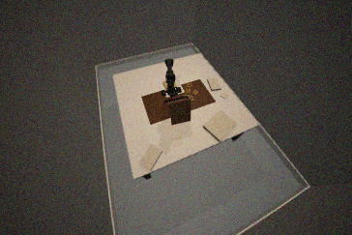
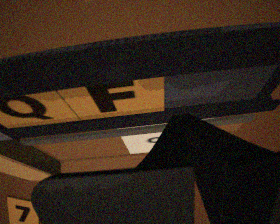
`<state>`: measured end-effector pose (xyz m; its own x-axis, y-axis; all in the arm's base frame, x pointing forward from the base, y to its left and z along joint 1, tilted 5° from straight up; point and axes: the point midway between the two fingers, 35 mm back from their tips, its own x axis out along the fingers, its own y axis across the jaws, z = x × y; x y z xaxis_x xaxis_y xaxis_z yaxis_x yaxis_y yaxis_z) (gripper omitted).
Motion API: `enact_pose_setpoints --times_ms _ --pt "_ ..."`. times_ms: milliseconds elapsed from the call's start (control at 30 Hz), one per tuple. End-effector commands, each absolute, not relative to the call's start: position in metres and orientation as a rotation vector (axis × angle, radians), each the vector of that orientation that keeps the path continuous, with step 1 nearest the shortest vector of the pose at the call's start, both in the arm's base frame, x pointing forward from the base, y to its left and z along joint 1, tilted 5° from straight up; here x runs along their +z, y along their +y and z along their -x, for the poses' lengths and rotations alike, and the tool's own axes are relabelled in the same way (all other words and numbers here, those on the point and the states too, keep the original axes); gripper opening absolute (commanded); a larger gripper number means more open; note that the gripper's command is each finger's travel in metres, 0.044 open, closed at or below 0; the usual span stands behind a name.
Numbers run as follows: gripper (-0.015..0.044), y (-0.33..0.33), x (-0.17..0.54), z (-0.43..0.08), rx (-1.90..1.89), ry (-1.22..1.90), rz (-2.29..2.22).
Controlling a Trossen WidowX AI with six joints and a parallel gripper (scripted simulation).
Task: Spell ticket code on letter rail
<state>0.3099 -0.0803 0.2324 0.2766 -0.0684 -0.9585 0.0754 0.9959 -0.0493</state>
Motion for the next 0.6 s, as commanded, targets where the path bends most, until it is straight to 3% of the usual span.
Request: enact_pose_setpoints --times_ms 0,233,567 --pt "0.0000 -0.079 0.235 -0.304 -0.089 1.292 -0.005" --pt "0.0000 -0.078 0.237 -0.300 -0.089 1.293 -0.005" --pt "0.0263 -0.053 0.278 -0.272 -0.116 1.022 -0.009"
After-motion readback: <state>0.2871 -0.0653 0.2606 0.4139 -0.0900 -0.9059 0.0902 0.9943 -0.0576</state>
